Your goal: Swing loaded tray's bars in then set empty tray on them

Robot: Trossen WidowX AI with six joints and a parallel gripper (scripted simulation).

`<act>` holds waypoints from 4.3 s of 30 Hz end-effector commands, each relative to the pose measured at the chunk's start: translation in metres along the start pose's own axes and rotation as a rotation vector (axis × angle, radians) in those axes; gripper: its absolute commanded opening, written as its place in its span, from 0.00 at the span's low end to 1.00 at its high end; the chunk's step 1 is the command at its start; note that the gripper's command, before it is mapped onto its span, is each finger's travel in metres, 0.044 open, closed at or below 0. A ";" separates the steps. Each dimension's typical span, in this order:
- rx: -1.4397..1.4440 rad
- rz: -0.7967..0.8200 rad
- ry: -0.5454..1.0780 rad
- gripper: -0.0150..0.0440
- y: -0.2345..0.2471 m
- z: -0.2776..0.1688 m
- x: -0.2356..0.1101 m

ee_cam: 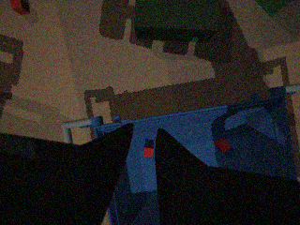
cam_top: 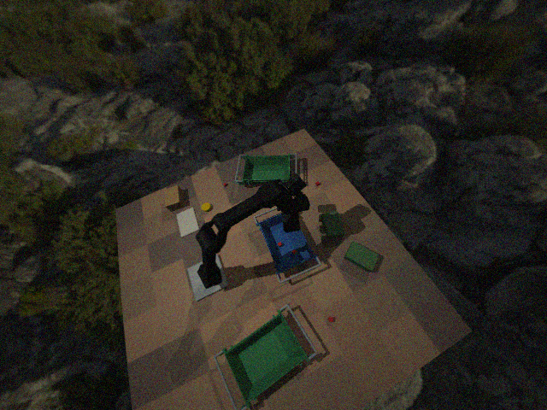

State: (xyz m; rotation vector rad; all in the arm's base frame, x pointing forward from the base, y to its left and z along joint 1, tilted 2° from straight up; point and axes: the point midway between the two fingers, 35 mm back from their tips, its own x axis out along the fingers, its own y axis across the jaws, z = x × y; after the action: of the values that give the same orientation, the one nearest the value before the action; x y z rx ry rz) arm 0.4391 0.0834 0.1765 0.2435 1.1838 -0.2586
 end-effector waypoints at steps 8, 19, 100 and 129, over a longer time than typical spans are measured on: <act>-0.342 0.001 0.350 0.41 0.077 -0.114 0.018; -0.342 0.001 0.350 0.41 0.077 -0.119 0.035; -0.349 -0.012 0.357 0.41 0.009 -0.096 0.037; -0.311 0.003 0.316 0.41 -0.036 -0.036 -0.004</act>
State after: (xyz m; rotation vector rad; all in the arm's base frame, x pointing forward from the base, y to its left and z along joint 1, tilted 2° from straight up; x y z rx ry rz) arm 0.3797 0.1024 0.1727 -0.0161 1.5164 -0.0015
